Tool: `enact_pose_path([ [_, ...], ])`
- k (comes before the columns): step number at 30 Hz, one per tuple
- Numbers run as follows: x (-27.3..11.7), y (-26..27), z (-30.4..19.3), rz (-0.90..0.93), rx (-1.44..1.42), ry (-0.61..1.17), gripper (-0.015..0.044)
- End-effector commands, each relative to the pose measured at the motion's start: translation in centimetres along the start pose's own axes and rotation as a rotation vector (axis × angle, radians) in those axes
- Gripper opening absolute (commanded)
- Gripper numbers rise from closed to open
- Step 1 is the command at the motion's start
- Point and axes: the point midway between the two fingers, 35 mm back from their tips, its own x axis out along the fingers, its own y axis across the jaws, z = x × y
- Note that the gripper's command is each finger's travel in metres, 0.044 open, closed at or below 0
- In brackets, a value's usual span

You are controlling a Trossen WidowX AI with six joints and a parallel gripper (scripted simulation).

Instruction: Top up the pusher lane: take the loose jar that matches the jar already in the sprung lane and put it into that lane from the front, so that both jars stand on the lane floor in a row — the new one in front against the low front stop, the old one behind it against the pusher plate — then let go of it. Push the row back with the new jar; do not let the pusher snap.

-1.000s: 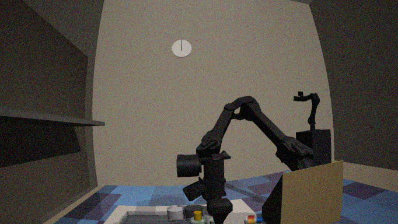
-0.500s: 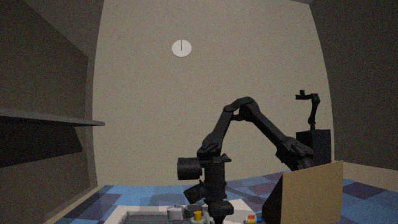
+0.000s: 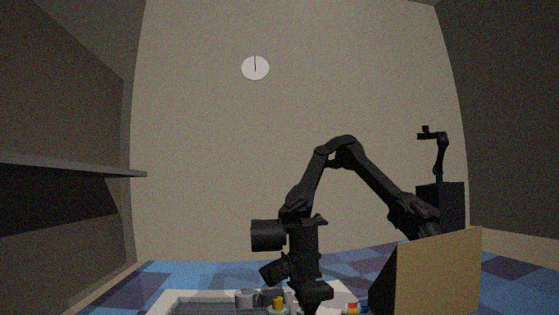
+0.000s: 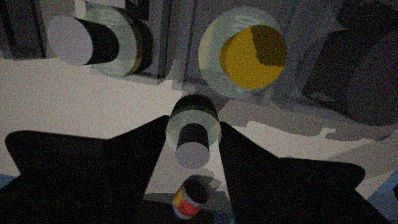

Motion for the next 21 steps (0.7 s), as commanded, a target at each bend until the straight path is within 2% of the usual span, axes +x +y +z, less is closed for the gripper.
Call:
enact_pose_path([
  [1,-0.5,1.2,-0.7,0.033,-0.047,0.017,0.0000],
  [10,-4.2,0.8,-1.0,0.021,-0.036,0.052,0.0000],
  [18,-9.4,-0.3,0.0,-0.035,0.040,0.018,0.0000],
  [21,-9.8,-0.4,0.0,-0.040,0.045,0.015,0.0000],
])
